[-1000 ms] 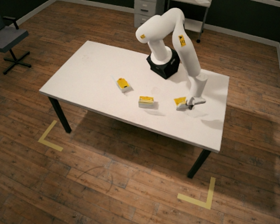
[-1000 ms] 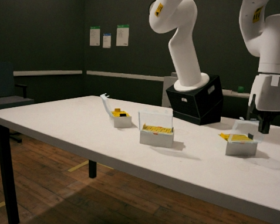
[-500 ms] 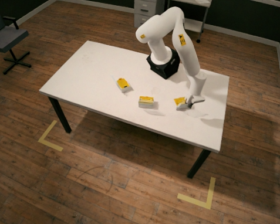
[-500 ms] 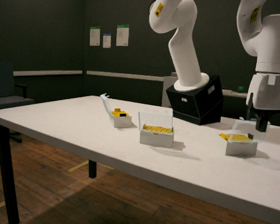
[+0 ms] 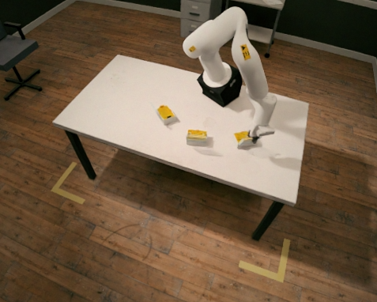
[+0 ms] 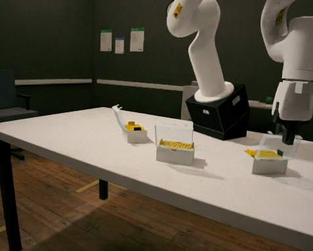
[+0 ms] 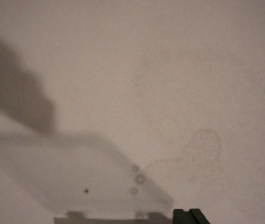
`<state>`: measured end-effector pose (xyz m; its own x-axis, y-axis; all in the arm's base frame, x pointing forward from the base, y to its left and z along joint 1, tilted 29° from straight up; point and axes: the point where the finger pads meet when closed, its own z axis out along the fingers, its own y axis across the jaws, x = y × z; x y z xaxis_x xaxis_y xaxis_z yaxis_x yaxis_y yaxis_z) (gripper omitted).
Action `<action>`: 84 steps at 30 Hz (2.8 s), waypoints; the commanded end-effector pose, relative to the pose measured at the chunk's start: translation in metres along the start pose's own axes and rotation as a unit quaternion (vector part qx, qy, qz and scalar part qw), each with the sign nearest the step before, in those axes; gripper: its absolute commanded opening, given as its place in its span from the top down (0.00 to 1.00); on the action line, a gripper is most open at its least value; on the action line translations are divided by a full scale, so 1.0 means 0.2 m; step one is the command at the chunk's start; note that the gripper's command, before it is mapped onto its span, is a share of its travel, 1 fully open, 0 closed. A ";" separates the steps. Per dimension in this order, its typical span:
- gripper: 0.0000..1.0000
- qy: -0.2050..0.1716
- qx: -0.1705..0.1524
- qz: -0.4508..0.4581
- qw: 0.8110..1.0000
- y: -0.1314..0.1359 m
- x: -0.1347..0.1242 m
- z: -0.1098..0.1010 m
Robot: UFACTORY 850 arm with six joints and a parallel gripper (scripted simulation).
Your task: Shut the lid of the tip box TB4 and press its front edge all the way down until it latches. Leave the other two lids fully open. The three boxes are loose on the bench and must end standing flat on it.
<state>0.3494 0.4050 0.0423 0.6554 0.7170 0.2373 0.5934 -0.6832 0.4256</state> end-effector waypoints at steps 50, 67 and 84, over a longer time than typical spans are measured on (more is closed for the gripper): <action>1.00 0.001 0.000 0.000 1.000 0.00 -0.30 -0.04; 1.00 0.001 0.000 0.000 1.000 0.00 -0.31 -0.05; 1.00 0.001 0.000 0.000 1.000 0.00 -0.31 -0.16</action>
<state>0.2953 0.3632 0.0504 0.6550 0.7168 0.2389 0.5932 -0.6837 0.4251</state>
